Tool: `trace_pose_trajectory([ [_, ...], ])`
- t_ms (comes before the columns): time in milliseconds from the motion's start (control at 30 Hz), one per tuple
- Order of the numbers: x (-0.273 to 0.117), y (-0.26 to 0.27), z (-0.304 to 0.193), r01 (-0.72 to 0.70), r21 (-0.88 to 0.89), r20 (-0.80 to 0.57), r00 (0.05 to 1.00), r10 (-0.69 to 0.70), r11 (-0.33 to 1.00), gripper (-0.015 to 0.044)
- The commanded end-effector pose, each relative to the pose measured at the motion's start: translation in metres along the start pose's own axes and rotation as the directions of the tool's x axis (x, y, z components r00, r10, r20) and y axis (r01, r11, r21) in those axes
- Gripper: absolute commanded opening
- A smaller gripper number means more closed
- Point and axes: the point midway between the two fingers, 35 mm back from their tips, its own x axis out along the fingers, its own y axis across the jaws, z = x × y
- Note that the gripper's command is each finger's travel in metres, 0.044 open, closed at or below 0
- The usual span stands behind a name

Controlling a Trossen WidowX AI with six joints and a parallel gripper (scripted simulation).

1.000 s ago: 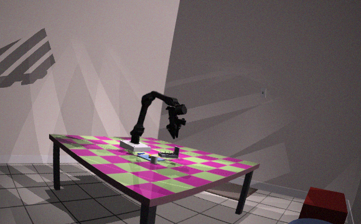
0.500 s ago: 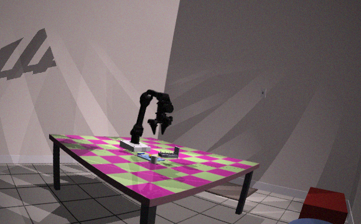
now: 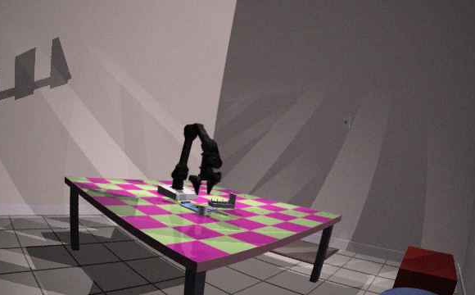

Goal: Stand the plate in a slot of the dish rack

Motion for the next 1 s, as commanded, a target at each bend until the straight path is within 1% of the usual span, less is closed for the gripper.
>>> trace_pose_trajectory([
  [0,0.013,-0.001,-0.001,0.009,0.003,0.012,1.0,-0.01,1.0,0.04],
  [967,0.057,-0.001,0.002,0.009,0.003,0.012,1.0,-0.009,1.0,0.04],
])
